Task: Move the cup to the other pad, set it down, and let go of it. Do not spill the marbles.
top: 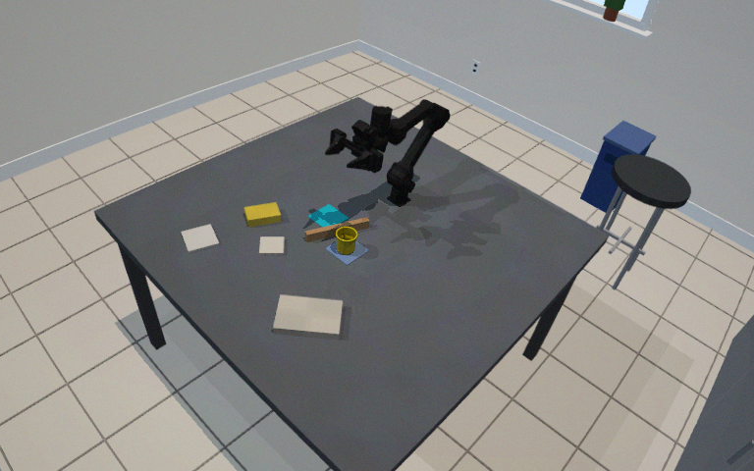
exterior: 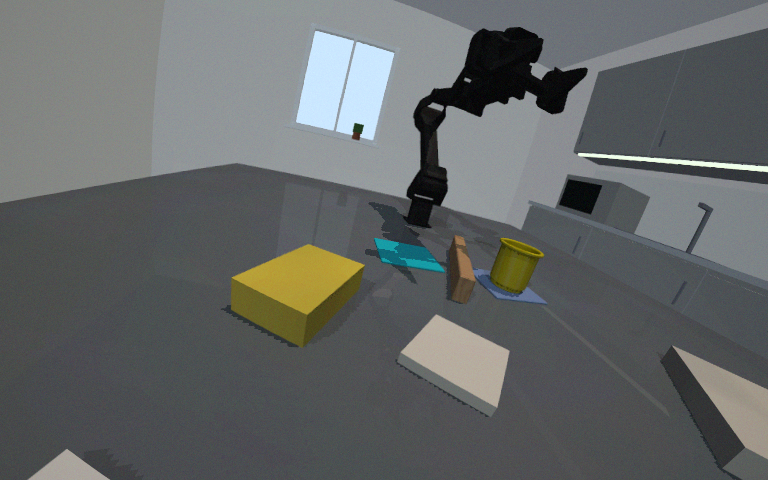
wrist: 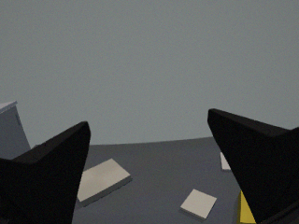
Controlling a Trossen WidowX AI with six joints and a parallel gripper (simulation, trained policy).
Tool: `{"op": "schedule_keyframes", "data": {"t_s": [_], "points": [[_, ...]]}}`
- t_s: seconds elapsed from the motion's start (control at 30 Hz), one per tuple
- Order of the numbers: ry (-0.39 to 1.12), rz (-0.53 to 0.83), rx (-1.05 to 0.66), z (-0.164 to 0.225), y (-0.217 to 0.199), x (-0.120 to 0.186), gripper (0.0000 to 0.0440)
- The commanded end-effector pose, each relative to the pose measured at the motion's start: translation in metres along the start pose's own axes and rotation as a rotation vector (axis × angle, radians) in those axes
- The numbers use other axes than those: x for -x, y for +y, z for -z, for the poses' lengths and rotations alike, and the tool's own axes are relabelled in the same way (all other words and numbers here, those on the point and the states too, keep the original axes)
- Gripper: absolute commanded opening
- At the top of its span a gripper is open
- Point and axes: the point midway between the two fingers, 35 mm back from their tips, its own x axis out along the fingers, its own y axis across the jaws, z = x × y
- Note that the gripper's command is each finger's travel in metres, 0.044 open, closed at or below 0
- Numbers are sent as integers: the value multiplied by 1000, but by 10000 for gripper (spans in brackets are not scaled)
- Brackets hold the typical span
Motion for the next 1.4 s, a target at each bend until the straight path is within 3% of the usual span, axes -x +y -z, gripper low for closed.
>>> {"op": "schedule_keyframes", "data": {"t_s": [0.0,0.4,0.5,0.77,1.37], "points": [[0,0,-1,-1,0,0,374],[67,11,-41,-6,0,-4,70],[96,11,-66,-6,1,-7,76],[165,4,-146,-9,6,-14,158],[349,14,-350,-11,20,-32,155]]}}
